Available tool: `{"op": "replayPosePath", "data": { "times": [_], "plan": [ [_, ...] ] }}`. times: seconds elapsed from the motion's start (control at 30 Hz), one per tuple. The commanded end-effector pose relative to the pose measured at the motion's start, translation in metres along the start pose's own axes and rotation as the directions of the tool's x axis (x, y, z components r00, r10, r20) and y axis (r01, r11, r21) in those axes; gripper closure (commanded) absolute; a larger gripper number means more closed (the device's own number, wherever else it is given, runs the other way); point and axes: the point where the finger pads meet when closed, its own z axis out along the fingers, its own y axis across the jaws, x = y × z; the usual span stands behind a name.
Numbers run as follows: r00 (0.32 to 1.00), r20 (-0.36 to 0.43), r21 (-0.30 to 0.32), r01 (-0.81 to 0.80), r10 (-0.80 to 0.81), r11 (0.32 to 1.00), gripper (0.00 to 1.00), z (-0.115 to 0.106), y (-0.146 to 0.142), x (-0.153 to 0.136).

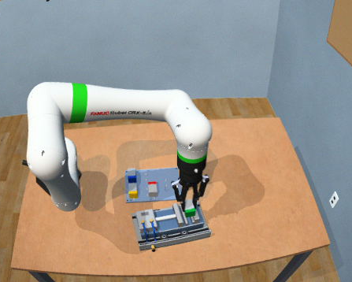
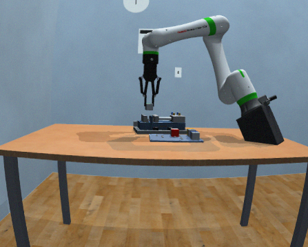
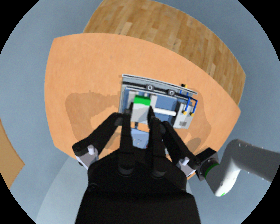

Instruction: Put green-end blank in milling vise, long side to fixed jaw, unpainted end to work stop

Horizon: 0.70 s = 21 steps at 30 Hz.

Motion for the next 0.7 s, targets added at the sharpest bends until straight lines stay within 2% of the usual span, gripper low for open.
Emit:
{"op": "replayPosePath", "data": {
  "times": [0.0,0.67],
  "plan": [
    [1.000,-0.001,0.002,0.000,0.000,1.000,0.90,-0.0008,0.0000,-0.0012],
    [1.000,-0.001,0.002,0.000,0.000,1.000,0.90,-0.0011,0.0016,-0.0066]
  ]
}}
